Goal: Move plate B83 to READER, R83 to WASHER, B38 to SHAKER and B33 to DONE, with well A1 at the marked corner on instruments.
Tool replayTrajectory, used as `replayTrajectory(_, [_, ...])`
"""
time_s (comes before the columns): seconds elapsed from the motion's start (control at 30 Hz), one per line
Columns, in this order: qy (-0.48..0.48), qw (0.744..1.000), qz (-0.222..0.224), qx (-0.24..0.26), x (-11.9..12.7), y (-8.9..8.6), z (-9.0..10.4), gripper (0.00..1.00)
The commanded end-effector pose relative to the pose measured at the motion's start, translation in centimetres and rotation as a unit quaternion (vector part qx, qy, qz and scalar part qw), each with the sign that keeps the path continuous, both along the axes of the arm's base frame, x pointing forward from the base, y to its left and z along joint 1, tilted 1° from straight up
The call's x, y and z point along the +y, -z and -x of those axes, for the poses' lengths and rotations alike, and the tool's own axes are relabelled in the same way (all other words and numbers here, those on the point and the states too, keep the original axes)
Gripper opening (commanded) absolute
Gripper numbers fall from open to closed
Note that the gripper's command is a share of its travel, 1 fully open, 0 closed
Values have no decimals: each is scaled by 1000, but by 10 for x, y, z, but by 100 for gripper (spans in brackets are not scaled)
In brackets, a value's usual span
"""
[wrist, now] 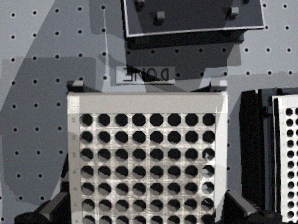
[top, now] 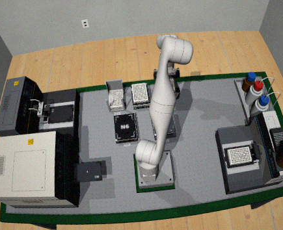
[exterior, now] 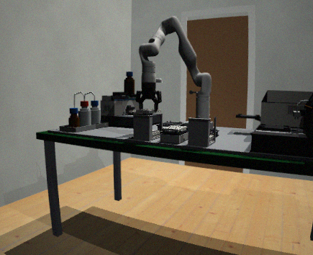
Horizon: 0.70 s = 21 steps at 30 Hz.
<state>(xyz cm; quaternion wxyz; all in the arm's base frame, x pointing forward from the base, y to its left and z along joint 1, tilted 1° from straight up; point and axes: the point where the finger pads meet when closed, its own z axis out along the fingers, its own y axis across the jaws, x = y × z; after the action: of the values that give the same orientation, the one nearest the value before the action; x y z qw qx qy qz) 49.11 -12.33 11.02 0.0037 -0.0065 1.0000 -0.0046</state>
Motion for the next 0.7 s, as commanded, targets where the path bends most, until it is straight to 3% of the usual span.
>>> replayTrajectory(0.0, [0,1000,0,-1,0,-1,0,94])
replayTrajectory(0.67, [0,1000,0,-1,0,6,0,94])
